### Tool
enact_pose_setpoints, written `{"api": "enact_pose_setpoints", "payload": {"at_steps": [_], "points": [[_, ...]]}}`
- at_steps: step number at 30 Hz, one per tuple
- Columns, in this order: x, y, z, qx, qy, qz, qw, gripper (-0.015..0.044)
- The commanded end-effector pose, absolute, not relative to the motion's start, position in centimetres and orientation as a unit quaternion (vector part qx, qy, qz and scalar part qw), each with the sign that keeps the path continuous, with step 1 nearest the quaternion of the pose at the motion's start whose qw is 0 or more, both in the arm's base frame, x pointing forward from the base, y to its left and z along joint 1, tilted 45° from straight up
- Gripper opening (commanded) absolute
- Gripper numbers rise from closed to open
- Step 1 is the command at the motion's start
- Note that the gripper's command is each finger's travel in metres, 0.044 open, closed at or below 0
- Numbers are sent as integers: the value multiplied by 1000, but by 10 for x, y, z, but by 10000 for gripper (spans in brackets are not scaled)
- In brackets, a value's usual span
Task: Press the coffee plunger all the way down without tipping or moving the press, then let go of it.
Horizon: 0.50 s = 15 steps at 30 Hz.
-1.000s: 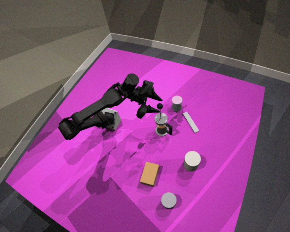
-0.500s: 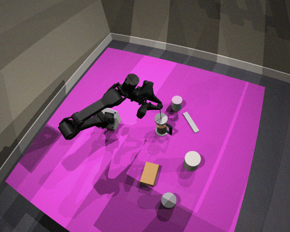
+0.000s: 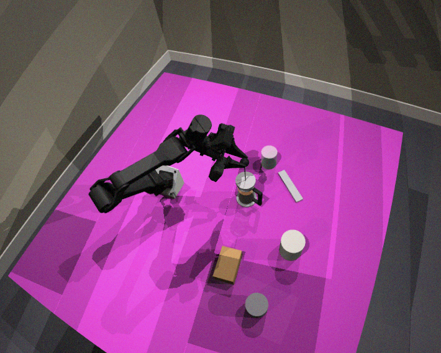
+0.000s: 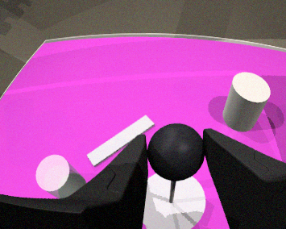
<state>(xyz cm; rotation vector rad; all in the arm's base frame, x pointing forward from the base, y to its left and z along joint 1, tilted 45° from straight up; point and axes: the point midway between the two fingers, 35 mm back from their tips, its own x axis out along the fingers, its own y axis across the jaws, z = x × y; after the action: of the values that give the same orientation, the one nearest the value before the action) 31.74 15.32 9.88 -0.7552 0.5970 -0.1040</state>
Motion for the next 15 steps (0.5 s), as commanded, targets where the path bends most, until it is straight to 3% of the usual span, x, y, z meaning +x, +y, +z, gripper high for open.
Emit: {"api": "enact_pose_setpoints", "payload": {"at_steps": [1, 15], "points": [[316, 142, 85, -366, 299, -51, 880, 123], [317, 127, 67, -365, 299, -51, 880, 123]]}}
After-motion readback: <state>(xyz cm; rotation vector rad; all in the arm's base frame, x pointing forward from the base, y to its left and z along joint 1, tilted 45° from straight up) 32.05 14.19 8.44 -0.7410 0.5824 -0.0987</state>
